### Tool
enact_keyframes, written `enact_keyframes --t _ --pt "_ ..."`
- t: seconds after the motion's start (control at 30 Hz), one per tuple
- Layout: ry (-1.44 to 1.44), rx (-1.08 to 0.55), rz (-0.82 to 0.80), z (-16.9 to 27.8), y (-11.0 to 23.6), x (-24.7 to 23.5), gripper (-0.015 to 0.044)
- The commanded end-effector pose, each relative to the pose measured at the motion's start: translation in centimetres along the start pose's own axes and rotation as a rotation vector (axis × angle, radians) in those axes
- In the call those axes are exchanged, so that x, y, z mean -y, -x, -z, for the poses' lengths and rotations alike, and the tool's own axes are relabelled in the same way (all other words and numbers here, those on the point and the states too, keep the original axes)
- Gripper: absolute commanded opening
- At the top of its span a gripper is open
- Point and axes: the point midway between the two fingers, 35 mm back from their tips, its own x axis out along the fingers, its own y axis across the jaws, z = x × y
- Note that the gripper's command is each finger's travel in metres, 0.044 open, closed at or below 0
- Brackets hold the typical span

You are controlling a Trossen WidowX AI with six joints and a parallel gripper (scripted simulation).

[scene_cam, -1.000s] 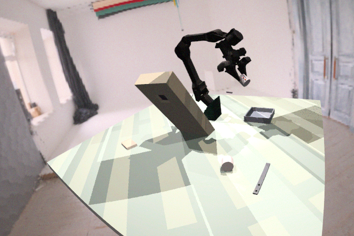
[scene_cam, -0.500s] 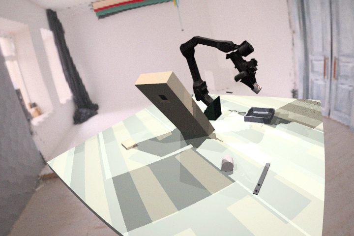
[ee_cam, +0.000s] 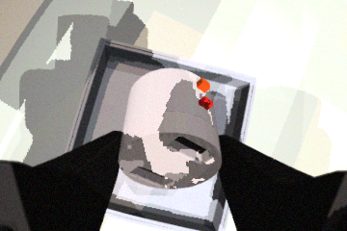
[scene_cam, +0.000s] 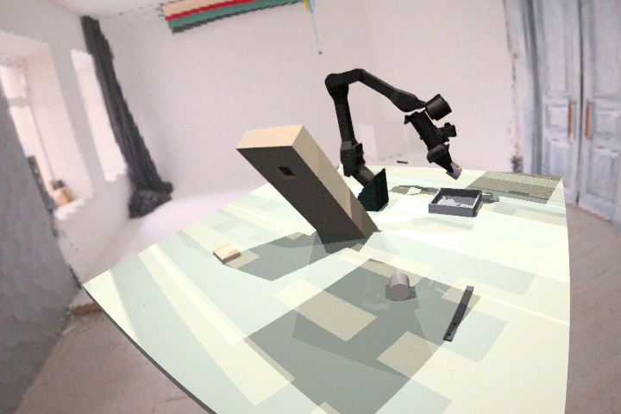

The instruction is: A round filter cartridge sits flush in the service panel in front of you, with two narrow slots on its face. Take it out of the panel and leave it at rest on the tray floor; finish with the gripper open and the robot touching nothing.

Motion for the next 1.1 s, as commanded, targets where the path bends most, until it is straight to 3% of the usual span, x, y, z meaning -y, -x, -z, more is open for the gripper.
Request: enact_keyframes --t 0.0,0.43,0.6,1.07 --pt "0.025 0.006 -0.016 0.2 -0.5 -0.5 0.0000" --pt "0.025 0.006 -0.017 3.7 -6.7 -0.6 0.0000" --pt "0.025 0.006 -0.017 3.9 -7.0 -0.6 0.0000" --pt "0.028 -0.005 -0.013 3.9 -6.6 -0.5 0.0368"
